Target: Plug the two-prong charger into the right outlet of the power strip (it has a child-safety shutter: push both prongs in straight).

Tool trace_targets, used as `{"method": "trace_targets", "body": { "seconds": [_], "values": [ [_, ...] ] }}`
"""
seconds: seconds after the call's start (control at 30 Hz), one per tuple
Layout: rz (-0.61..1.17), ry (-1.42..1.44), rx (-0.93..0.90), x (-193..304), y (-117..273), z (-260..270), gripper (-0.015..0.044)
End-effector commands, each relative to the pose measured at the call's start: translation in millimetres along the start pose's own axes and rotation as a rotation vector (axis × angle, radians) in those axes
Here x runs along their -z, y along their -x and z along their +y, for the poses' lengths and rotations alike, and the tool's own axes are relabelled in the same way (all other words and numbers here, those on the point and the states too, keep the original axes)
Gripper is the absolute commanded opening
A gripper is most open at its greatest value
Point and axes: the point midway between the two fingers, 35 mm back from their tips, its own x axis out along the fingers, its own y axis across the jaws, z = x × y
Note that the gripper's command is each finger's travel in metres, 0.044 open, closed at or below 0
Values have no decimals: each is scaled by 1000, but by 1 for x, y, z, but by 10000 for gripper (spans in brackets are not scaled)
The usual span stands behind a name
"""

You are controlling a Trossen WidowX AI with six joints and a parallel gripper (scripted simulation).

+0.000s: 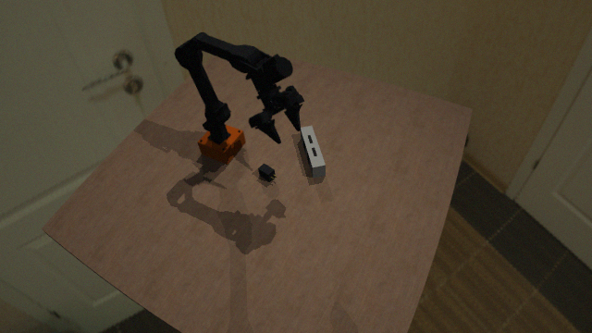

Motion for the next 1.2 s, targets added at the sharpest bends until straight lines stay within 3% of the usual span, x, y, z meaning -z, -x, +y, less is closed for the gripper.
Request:
{"method": "trace_targets", "body": {
  "seconds": [0.0, 0.37, 0.7, 1.17],
  "values": [
    [115, -5, -30, 25, -23, 4, 440],
    [429, -39, -127, 102, -65, 16, 440],
    [734, -118, -231, 180, -78, 31, 440],
    [754, -124, -238, 192, -84, 37, 440]
  ]
}}
